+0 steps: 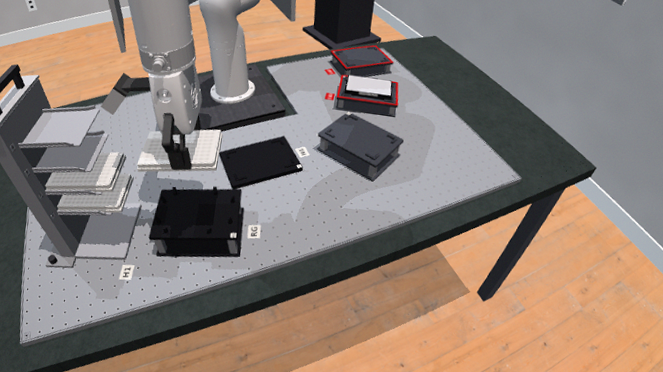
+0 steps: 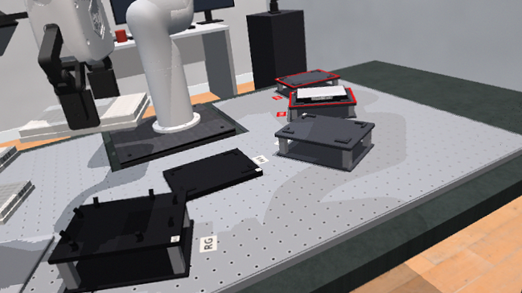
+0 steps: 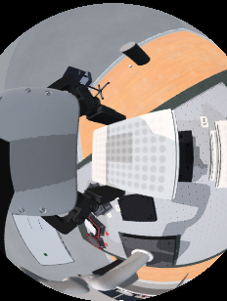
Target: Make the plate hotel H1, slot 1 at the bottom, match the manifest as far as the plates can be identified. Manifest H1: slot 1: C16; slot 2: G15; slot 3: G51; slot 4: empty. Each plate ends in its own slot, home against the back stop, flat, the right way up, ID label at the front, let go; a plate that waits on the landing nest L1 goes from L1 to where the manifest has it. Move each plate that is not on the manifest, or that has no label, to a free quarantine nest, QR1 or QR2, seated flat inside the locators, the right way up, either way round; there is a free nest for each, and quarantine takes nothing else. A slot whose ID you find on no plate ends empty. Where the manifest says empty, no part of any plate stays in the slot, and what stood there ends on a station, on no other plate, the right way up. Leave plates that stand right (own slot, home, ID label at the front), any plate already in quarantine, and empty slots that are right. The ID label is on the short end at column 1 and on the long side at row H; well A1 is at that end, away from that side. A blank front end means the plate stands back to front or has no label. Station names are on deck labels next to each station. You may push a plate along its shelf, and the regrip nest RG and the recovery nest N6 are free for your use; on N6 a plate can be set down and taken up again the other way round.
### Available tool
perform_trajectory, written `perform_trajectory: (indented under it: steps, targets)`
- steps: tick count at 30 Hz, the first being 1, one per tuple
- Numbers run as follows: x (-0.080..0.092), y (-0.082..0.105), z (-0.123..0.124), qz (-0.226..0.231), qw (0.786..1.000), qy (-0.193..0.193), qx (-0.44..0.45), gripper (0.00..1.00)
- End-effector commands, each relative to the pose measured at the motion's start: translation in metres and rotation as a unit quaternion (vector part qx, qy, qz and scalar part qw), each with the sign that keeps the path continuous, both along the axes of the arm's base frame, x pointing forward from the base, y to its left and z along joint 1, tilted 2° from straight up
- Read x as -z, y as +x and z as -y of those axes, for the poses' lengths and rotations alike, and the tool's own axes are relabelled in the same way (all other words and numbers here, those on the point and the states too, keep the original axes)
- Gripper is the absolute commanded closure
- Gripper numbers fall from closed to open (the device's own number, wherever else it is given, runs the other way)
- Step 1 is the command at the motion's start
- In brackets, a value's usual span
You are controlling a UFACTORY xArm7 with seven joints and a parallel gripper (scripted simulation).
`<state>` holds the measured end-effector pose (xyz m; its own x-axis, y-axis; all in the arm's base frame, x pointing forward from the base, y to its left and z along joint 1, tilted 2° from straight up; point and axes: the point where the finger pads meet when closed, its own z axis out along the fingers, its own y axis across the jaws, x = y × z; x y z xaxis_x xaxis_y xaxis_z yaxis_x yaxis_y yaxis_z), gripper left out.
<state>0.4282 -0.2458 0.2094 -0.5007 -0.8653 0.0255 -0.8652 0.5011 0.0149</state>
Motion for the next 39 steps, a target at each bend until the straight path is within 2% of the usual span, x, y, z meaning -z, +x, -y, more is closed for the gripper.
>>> perform_trajectory:
  steps: [1,11,16,23,25,29,39]
  targets:
    - [-0.018,0.001,0.0,0.002,1.0,-0.001,0.0,1.0]
    - [-0.045,0.002,-0.001,0.002,1.0,-0.001,0.0,1.0]
    - [-0.046,0.002,-0.001,0.002,1.0,-0.001,0.0,1.0]
    - [-0.045,-0.012,-0.033,0.0,0.993,0.002,-0.117,1.0]
    - [-0.045,-0.012,-0.033,0.0,0.993,0.002,-0.117,1.0]
    - [-0.045,-0.02,-0.051,-0.001,0.984,0.004,-0.179,1.0]
    - [-0.045,-0.041,-0.097,-0.001,0.984,0.004,-0.179,1.0]
